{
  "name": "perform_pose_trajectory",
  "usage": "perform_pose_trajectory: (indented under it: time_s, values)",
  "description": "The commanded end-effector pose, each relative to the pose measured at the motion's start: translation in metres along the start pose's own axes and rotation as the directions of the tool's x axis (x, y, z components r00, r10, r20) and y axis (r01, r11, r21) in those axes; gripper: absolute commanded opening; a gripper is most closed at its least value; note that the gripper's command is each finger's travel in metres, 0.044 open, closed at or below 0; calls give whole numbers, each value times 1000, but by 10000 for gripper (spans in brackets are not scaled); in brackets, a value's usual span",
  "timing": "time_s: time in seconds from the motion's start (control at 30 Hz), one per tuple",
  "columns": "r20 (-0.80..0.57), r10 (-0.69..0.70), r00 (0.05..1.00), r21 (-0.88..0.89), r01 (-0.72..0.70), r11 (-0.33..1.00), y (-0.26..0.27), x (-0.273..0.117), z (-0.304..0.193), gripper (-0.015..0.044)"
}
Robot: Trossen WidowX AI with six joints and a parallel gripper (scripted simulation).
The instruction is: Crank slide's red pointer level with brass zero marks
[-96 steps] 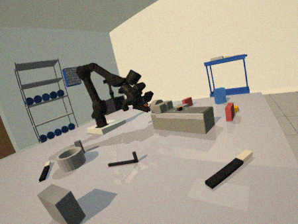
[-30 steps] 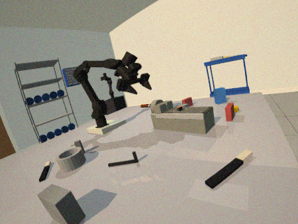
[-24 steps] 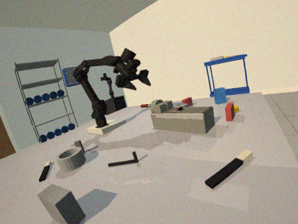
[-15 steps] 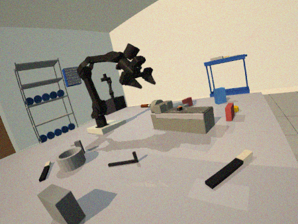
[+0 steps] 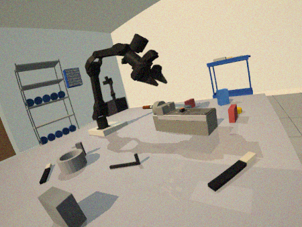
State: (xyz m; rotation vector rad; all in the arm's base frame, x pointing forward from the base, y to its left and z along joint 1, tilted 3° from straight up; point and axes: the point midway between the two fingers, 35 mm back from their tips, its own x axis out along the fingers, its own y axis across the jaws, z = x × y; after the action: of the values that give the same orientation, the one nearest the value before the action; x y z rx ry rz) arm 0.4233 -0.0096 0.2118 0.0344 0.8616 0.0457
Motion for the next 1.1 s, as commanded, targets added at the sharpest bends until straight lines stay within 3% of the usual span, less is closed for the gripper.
perform_pose_trajectory:
  time_s: [0.0,0.33,1.07]
  values:
    - [-14,35,999,-33,-36,999,-4,8,6,440]
    - [-14,35,999,-33,-36,999,-4,48,-26,440]
    - [-13,35,999,-32,-35,999,-4,43,-20,440]
